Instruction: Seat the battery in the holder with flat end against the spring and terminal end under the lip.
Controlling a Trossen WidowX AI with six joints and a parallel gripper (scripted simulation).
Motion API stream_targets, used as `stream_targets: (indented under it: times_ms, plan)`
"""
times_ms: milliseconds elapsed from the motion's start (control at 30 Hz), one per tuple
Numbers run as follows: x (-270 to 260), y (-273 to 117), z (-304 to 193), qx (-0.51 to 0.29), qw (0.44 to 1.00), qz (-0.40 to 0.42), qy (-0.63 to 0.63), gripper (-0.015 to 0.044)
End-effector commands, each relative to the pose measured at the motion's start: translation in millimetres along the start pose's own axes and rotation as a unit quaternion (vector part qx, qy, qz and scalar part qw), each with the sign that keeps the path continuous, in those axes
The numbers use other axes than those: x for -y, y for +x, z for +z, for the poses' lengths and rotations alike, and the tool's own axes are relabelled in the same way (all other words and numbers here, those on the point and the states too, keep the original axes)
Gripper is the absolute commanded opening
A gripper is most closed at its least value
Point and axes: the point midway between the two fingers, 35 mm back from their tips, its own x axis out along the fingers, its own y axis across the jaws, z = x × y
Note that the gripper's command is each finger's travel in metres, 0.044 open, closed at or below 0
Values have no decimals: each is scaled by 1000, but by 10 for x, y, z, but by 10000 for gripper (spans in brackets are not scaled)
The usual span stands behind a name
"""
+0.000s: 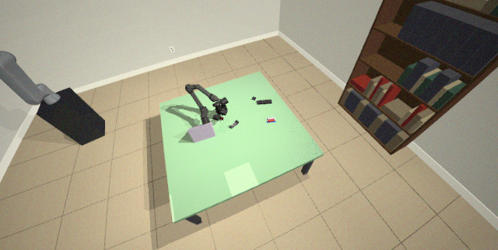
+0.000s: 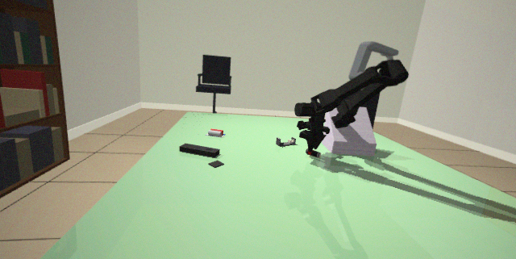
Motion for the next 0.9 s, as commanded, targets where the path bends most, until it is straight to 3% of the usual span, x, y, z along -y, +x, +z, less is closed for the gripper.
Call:
stream_targets:
  times_ms: [0,333,433,867]
  plan:
    - [39,78,-12,-1,1000,-5,4,242]
    - [41,206,-37,-3,1000,-2,5,242]
    - [41,206,-37,-3,1000,-2,5,163]
    - [41,206,-37,-3,1000,-2,5,80]
